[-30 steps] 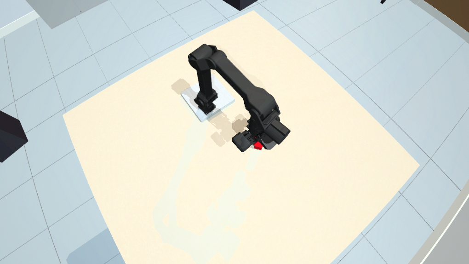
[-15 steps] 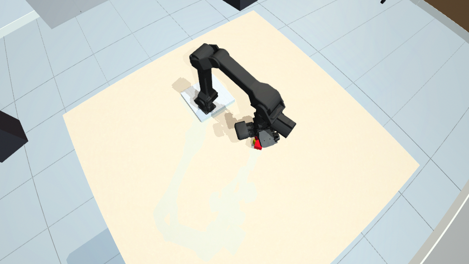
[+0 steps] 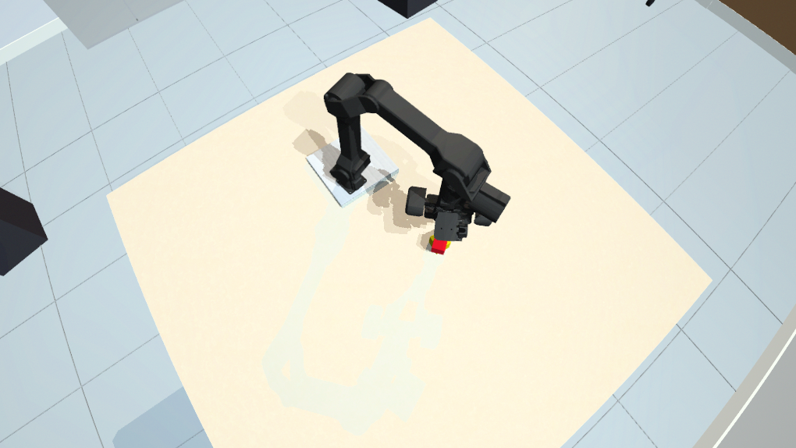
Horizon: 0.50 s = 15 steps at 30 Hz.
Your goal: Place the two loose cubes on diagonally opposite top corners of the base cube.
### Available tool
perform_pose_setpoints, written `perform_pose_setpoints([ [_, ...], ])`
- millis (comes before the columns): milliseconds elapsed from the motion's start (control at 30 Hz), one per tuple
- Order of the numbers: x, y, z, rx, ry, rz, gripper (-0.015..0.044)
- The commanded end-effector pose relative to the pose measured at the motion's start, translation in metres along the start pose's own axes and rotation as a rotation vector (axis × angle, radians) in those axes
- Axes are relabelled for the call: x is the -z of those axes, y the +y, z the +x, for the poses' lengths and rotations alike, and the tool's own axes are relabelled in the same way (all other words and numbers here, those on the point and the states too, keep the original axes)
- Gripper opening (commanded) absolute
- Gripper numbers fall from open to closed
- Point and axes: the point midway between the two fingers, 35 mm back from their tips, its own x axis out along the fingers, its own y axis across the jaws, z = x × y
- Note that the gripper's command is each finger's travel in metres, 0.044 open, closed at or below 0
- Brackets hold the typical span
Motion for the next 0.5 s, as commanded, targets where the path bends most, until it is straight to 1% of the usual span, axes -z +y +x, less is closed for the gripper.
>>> perform_pose_setpoints([
  [0,0.002,0.002,0.000,-0.001,0.000,0.055,0.0105],
  [133,0.002,0.002,0.002,-0.002,0.002,0.058,0.0105],
  [467,0.000,0.000,0.030,-0.010,0.029,0.109,0.0105],
])
